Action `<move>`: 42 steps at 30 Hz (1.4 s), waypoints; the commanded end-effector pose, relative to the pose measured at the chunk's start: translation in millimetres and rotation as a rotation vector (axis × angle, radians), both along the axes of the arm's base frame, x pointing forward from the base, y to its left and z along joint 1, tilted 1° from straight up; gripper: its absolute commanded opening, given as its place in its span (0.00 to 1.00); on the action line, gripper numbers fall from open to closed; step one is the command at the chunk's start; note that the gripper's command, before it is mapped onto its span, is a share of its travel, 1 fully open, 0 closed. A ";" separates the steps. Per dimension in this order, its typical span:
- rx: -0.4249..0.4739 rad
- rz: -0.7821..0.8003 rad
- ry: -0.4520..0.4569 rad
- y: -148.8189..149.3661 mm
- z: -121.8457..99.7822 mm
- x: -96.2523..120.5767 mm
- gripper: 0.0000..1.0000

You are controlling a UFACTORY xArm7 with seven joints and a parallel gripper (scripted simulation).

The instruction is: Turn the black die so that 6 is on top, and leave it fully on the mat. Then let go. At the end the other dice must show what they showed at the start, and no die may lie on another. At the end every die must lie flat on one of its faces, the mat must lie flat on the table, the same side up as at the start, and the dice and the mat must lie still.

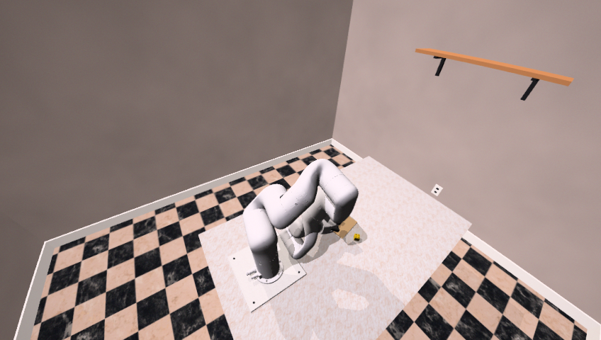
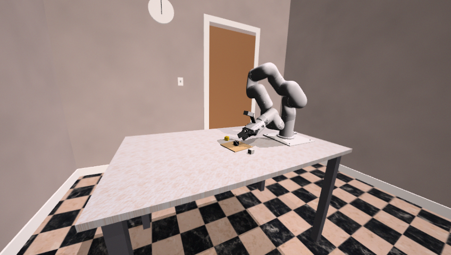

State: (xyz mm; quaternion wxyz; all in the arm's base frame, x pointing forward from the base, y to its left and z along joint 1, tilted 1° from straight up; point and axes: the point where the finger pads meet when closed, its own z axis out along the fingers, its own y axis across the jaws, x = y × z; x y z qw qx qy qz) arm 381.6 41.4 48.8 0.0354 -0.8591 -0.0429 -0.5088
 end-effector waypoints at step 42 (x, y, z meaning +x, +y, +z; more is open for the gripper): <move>-0.029 0.006 0.259 -0.2 60.1 14.9 0.42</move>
